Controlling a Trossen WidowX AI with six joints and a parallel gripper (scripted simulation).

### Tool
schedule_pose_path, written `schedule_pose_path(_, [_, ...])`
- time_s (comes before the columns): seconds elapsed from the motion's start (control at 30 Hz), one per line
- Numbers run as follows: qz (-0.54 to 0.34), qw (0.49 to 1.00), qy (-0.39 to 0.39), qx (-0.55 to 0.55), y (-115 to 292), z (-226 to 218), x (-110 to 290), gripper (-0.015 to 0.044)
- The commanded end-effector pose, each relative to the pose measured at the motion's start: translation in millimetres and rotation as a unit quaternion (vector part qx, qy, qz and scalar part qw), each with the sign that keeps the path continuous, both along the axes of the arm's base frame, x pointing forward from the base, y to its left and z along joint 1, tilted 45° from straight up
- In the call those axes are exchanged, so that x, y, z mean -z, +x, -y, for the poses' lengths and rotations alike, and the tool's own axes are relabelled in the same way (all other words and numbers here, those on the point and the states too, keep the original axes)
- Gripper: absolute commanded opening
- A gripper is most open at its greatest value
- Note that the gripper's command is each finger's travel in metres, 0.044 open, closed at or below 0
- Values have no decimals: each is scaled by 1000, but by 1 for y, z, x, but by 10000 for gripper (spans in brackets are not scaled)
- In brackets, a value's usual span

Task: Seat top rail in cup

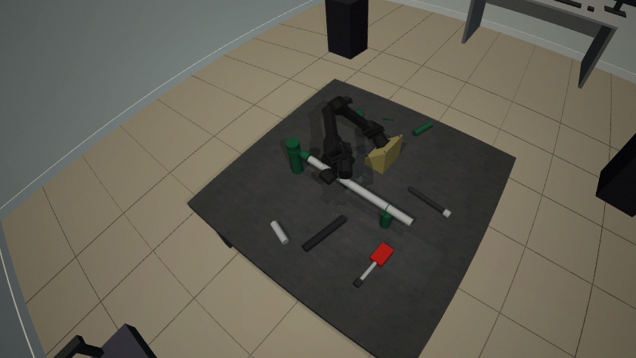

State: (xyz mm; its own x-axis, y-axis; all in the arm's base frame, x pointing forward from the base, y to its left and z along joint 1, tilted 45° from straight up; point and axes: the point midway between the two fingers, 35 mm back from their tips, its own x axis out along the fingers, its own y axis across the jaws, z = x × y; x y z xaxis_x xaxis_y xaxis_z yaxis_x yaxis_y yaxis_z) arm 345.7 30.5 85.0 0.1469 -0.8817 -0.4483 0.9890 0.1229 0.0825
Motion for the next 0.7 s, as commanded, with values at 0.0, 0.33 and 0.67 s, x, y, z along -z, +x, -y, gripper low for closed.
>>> schedule_pose_path(0.0, [1, 1000, 0, 0, 0, 0, 0, 0])
schedule_pose_path(0.33, [1, 1000, 0, 0, 0, 1, -3, 0])
schedule_pose_path(0.67, [1, 1000, 0, 0, 0, 1, -7, 0])
